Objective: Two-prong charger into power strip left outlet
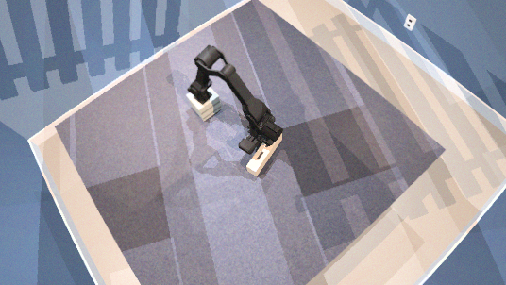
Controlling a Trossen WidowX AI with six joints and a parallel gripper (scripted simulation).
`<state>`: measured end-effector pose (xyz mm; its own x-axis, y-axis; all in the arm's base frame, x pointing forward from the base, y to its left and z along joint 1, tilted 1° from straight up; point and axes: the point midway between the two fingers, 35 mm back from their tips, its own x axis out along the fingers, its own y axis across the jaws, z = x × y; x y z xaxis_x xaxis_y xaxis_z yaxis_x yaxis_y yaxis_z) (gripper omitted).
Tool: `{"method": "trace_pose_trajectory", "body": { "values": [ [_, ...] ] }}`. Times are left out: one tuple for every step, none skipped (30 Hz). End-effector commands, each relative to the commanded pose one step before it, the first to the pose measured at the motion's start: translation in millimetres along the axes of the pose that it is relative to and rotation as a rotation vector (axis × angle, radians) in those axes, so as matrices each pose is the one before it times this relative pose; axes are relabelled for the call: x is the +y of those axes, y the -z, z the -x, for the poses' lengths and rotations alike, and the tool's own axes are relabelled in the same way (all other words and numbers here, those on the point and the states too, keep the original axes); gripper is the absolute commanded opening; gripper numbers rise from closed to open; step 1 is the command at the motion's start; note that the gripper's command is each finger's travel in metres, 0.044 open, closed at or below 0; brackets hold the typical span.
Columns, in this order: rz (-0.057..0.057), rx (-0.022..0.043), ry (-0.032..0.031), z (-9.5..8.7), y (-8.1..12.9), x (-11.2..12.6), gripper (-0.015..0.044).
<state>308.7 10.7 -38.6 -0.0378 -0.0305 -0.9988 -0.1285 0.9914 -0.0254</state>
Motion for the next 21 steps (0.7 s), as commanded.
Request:
{"method": "trace_pose_trajectory", "body": {
  "values": [
    [0.0035, -0.00093, 0.00389, 0.6, -2.2, -0.65, 0.0],
    [0.0, -0.00003, 0.0, -0.01, -0.33, 0.0, 0.0],
    [0.0, -0.00003, 0.0, -0.01, -0.34, 0.0, 0.0],
    [0.0, -0.00003, 0.0, 0.0, -0.34, 0.0, 0.0],
    [0.0, -0.00003, 0.0, 0.0, -0.34, 0.0, 0.0],
    [0.0, -0.00003, 0.0, 0.01, -0.34, 0.0, 0.0],
    [0.0, -0.00003, 0.0, 0.02, -0.33, 0.0, 0.0],
    [0.0, -0.00003, 0.0, 0.03, -0.32, 0.0, 0.0],
    [0.0, -0.00003, 0.0, 0.04, -0.32, 0.0, 0.0],
    [0.0, -0.00003, 0.0, 0.05, -0.33, 0.0, 0.0],
    [0.0, -0.00003, 0.0, 0.05, -0.33, 0.0, 0.0],
    [0.0, -0.00003, 0.0, 0.06, -0.33, 0.0, 0.0],
    [0.0, -0.00003, 0.0, 0.07, -0.33, 0.0, 0.0],
    [0.0, -0.00003, 0.0, 0.07, -0.32, 0.0, 0.0],
    [0.0, -0.00003, 0.0, 0.1, -0.34, 0.0, 0.0],
    [0.0, -0.00002, 0.0, 0.08, -0.28, 0.0, 0.0],
    [0.0, -0.00002, 0.0, 0.08, -0.21, 0.0, 0.0],
    [0.0, -0.00001, 0.0, 0.05, -0.15, 0.0, 0.0],
    [0.0, -0.00002, 0.0, 0.02, -0.2, 0.0, 0.0],
    [0.0, -0.00001, 0.0, 0.03, -0.15, 0.01, 0.0],
    [0.0, -0.00001, 0.0, 0.01, -0.16, 0.0, 0.0]
  ]
}}
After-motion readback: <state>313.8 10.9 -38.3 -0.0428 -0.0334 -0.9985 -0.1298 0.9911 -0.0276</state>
